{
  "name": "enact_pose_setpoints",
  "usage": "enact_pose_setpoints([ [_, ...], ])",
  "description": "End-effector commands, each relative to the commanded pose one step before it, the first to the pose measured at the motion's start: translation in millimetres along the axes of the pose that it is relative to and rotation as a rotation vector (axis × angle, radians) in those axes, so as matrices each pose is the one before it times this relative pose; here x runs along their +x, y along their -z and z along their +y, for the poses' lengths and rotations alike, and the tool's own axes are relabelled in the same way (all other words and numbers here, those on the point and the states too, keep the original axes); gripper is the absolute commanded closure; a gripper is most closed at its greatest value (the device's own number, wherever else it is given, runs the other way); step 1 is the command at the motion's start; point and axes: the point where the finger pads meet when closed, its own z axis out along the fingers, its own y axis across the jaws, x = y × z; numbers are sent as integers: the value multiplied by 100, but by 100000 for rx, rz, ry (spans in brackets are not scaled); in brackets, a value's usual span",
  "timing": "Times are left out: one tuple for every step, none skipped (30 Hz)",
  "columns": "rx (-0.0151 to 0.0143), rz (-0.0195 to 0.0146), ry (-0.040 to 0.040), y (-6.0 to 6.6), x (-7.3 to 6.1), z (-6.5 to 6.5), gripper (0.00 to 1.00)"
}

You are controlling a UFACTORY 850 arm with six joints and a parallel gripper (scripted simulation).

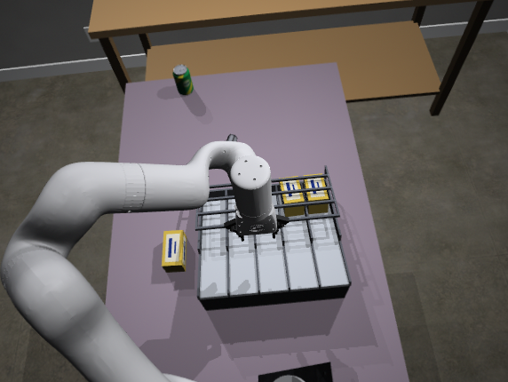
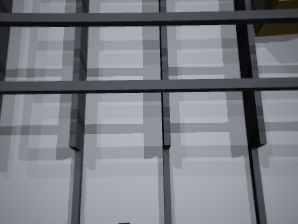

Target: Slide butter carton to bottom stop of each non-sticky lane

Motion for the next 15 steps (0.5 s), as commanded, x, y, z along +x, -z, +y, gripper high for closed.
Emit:
enact_pose_setpoints([
  [-792,281,-456,397,1878,-6704,10],
  [0,0,0,58,278,-1054,10],
  [0,0,0,0,0,0,10],
  [0,0,0,0,0,0,10],
  [0,0,0,0,0,0,10],
  [0,0,0,0,0,0,10],
  [187,183,-1391,88,1321,-5438,10],
  [0,0,0,20,102,-429,10],
  [0,0,0,-2,112,-542,10],
  [0,0,0,-2,213,-1006,10],
  [0,0,0,33,315,-1357,10],
  [0,0,0,50,334,-1407,10],
  [0,0,0,46,314,-1333,10],
  [0,0,0,42,306,-1281,10],
  [0,0,0,43,314,-1270,10],
])
